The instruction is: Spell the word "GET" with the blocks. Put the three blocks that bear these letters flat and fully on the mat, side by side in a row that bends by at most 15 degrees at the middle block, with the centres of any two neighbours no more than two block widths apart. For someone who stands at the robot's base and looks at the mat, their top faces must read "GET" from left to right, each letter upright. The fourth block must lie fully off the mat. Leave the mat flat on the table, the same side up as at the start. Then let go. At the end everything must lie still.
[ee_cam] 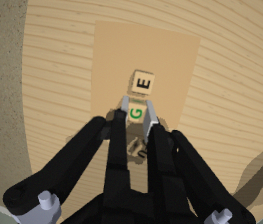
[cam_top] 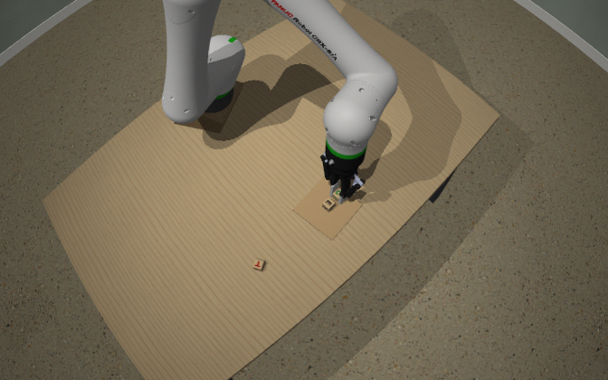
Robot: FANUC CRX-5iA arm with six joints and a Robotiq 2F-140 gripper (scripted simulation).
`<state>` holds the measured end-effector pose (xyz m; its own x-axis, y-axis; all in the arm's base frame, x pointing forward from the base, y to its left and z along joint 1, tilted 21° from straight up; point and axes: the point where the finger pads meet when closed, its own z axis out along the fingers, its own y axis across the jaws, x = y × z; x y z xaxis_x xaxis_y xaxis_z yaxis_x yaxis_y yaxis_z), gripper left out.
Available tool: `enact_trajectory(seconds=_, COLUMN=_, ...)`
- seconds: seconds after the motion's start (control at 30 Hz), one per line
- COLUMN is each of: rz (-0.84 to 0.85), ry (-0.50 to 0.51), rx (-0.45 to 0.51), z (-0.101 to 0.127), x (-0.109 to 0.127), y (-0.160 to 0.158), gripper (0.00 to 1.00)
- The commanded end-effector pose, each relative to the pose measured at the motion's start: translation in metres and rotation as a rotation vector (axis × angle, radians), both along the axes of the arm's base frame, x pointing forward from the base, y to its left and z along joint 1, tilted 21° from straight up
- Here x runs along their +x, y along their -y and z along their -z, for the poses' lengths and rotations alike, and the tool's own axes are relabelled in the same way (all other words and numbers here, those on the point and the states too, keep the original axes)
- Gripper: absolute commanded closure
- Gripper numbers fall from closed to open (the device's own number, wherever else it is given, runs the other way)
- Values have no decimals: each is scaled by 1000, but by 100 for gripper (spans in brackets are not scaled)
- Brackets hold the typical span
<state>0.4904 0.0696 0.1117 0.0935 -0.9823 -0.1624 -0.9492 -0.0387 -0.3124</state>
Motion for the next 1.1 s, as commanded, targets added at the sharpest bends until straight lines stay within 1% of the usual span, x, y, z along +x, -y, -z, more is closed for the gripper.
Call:
enact_trajectory(seconds=0.0, rz=0, ry=0, rx=0, z=0, x=0, y=0, gripper=87)
enact_trajectory(seconds=0.2, rz=0, ry=0, rx=0, z=0, x=0, y=0, gripper=87)
enact_trajectory(seconds=0.23, rz=0, ry=0, rx=0, z=0, x=0, y=0, gripper=85)
enact_trajectory(seconds=0.3, rz=0, ry=0, rx=0, z=0, x=0, y=0, gripper=85)
enact_trajectory(seconds=0.33, rz=0, ry=0, rx=0, z=0, x=0, y=0, gripper=82)
enact_trajectory(seconds=0.4, rz=0, ry=0, rx=0, z=0, x=0, y=0, gripper=82)
enact_trajectory(seconds=0.43, rz=0, ry=0, rx=0, z=0, x=0, y=0, gripper=80)
enact_trajectory(seconds=0.57, rz=0, ry=0, rx=0, z=0, x=0, y=0, gripper=80)
enact_trajectory(seconds=0.6, rz=0, ry=0, rx=0, z=0, x=0, y=0, gripper=78)
enact_trajectory(seconds=0.67, rz=0, ry=0, rx=0, z=0, x=0, y=0, gripper=78)
enact_trajectory(seconds=0.7, rz=0, ry=0, rx=0, z=0, x=0, y=0, gripper=75)
enact_trajectory(seconds=1.07, rz=0, ry=0, rx=0, z=0, x=0, y=0, gripper=75)
